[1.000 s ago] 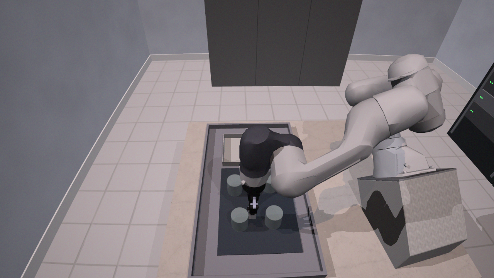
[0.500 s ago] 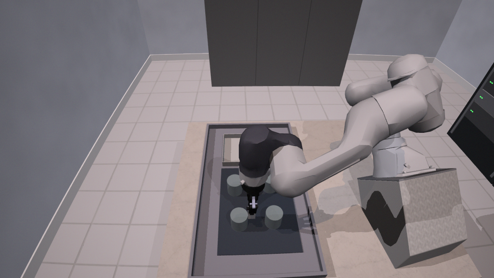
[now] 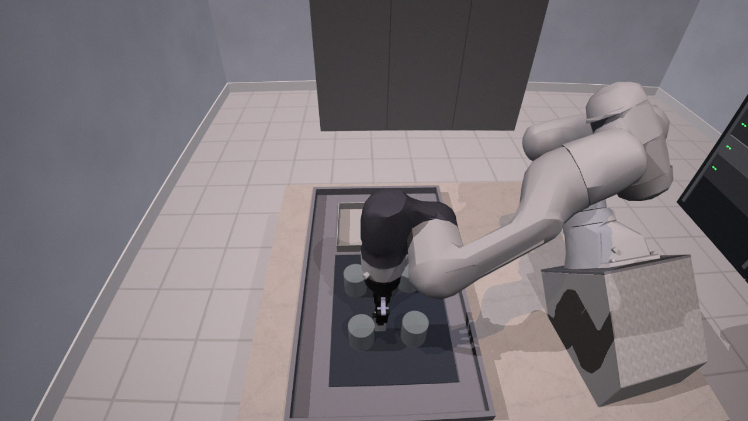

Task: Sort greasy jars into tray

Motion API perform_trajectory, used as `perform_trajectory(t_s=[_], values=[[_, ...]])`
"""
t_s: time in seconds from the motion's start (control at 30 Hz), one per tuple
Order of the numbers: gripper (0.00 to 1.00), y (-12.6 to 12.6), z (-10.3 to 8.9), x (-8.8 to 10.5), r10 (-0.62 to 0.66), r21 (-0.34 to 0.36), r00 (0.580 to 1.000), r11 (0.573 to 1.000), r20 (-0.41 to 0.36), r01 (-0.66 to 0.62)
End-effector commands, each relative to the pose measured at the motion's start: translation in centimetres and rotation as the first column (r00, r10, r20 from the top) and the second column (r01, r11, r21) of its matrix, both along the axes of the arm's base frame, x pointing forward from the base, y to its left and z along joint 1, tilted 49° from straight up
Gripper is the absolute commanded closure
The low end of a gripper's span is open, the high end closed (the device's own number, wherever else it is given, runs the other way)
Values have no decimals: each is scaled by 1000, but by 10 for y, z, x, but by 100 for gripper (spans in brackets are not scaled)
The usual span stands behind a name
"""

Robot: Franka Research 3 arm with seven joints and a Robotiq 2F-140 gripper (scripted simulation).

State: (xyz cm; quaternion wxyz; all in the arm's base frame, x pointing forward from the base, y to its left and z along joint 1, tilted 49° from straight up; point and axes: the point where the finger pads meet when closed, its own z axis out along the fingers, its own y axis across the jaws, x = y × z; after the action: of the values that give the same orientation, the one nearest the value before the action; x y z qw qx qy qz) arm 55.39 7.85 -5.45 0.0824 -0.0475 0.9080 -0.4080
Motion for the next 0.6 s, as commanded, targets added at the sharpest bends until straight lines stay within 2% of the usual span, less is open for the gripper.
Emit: perform_trajectory(t_s=[0.0,0.57], values=[[100,-1,1,0,-6,-3,1000,1000,2,6],[100,0,3,2,-6,-3,1000,1000,2,6]])
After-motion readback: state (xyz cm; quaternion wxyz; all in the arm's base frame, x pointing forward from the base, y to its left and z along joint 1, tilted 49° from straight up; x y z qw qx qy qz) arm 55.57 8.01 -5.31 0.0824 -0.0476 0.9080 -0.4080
